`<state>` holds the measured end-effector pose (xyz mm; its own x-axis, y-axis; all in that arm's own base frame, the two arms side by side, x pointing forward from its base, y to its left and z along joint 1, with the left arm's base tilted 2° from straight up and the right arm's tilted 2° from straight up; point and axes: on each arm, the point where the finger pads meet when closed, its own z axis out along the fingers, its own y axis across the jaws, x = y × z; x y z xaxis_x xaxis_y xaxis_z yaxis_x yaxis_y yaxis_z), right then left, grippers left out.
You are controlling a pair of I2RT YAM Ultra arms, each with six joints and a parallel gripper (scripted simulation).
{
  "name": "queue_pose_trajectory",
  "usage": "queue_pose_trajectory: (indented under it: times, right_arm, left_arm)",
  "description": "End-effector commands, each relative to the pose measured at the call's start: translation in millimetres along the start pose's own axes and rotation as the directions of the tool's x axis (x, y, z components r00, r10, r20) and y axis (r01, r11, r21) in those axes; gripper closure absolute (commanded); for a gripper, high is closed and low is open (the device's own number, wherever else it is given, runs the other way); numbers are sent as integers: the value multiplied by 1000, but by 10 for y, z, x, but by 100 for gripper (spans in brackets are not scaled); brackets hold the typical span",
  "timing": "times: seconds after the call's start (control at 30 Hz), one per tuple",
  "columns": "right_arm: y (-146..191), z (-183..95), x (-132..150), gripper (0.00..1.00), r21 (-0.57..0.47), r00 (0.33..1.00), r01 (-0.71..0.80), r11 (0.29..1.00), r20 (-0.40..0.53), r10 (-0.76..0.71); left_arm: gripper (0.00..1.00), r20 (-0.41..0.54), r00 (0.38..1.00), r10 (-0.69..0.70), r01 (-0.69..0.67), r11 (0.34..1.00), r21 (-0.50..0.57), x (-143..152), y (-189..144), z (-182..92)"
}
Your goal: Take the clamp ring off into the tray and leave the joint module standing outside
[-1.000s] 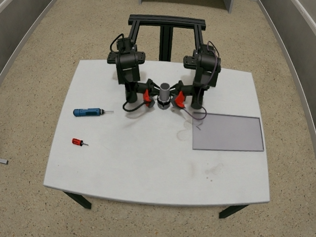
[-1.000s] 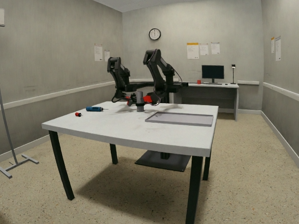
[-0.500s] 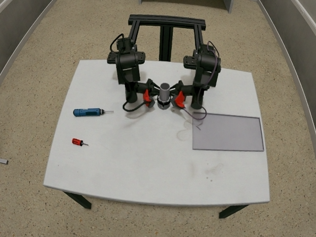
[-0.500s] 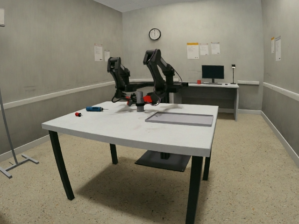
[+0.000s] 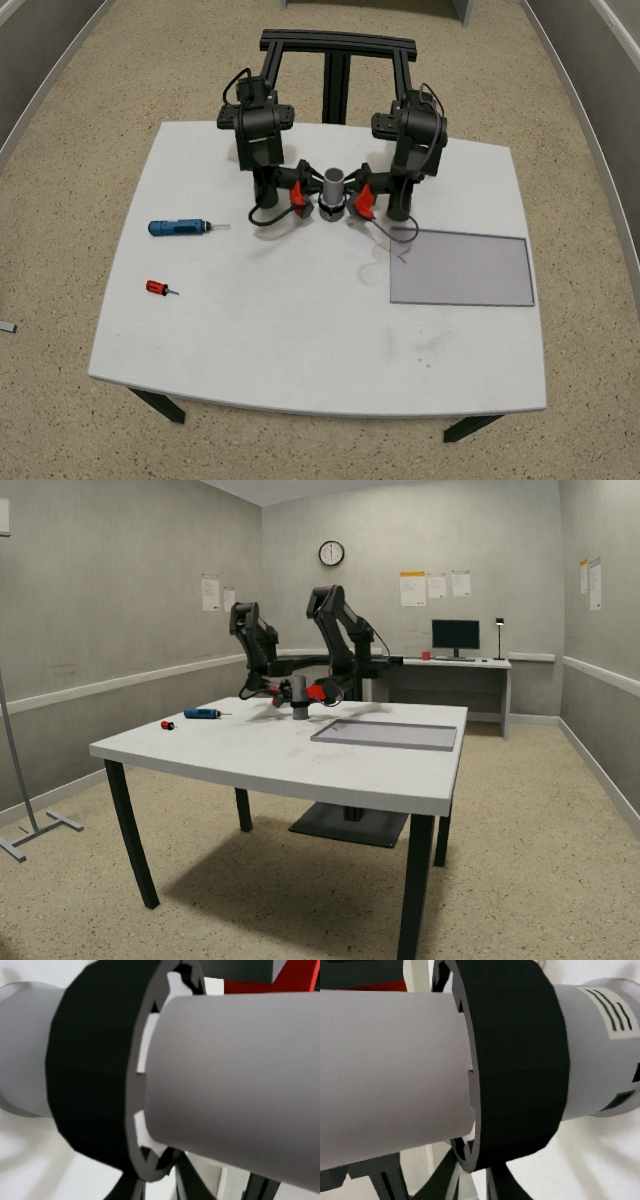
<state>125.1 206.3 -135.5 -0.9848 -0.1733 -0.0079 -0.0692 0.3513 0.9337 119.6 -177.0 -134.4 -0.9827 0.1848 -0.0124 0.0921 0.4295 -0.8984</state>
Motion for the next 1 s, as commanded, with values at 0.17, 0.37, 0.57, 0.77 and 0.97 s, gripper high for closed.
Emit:
queue_pose_trajectory:
  times: [0.17,0.37,0.57,0.77,0.97]
  right_arm:
    - [21,1,-1,94,7,1000,3,1000,1,-3]
    - [21,1,-1,94,7,1000,3,1000,1,-3]
    - [49,-7,61,94,16,1000,-11,1000,-15,11]
    - [31,-28,-125,94,-9,999,45,999,-3,-45]
    - [5,-30,-5,94,-4,999,25,1000,-36,-25]
  left_arm:
    - [94,5,1000,1,-1,1000,-1,0,-15,-2]
    - [94,5,1000,1,-1,1000,-1,0,-15,-2]
    - [94,5,1000,-1,1,1000,-8,28,-17,-19]
    - [94,1,999,42,-42,999,-10,-125,18,-39]
    - [94,-33,999,26,-26,1000,1,-4,4,-30]
